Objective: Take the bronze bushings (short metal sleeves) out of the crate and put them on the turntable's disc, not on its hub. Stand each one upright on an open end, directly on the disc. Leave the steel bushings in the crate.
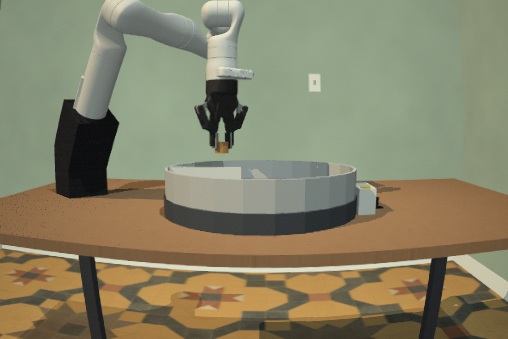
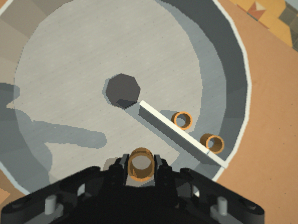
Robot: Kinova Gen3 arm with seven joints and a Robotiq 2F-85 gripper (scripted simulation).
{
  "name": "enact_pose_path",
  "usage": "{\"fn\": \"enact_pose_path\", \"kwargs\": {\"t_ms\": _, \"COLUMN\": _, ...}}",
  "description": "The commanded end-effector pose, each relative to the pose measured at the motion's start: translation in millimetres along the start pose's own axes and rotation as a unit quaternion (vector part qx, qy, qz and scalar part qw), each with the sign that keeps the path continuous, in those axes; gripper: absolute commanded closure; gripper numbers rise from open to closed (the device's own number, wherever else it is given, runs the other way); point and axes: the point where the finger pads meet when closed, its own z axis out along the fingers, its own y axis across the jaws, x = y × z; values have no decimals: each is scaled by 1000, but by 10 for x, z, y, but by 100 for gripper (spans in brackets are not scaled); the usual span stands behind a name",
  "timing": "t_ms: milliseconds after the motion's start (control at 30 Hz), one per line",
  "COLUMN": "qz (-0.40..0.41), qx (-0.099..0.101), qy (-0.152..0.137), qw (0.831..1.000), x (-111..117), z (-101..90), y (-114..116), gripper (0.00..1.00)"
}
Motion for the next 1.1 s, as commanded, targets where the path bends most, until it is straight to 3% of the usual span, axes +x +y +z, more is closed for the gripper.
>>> {"fn": "enact_pose_path", "kwargs": {"t_ms": 0, "qz": 0, "qx": 4, "qy": 3, "qw": 1000, "x": 30, "z": -9, "y": -29, "gripper": 100}}
{"fn": "enact_pose_path", "kwargs": {"t_ms": 900, "qz": 0, "qx": 4, "qy": 3, "qw": 1000, "x": 30, "z": -7, "y": -29, "gripper": 100}}
{"fn": "enact_pose_path", "kwargs": {"t_ms": 1067, "qz": 4, "qx": 1, "qy": 4, "qw": 1000, "x": 44, "z": 155, "y": -17, "gripper": 100}}
